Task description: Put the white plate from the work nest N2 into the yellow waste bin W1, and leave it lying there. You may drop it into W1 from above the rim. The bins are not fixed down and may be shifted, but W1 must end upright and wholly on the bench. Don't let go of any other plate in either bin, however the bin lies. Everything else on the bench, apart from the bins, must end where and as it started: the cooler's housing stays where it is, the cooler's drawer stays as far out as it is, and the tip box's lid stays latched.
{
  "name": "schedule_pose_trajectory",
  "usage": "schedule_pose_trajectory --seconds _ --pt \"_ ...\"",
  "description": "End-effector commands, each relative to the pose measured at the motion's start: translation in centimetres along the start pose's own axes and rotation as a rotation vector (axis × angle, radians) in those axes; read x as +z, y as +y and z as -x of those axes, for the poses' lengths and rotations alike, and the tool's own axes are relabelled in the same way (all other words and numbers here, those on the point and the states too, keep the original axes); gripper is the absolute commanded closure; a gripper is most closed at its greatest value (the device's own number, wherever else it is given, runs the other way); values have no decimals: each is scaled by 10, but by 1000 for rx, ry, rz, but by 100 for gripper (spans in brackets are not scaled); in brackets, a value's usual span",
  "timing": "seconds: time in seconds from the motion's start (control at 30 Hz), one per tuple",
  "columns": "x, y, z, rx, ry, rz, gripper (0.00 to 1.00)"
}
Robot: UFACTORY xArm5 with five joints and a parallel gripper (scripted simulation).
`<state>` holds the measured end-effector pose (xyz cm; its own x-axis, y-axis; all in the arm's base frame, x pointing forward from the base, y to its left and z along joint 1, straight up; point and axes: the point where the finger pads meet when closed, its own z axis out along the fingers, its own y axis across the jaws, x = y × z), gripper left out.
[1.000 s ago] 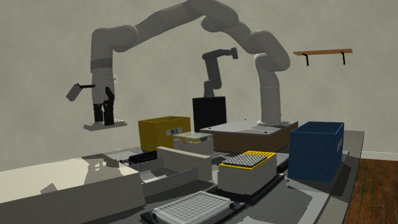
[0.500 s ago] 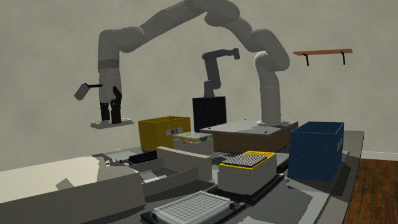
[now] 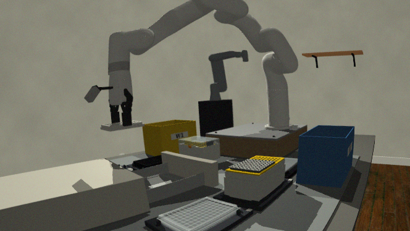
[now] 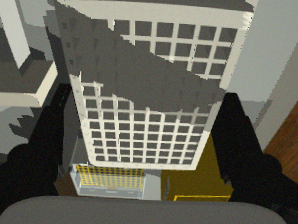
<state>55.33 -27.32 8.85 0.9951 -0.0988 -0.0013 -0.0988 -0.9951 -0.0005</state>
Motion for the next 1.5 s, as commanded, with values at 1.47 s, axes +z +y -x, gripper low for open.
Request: schedule_pose_trajectory --seconds 1.47 --pt "-2 44 106 0 5 3 100"
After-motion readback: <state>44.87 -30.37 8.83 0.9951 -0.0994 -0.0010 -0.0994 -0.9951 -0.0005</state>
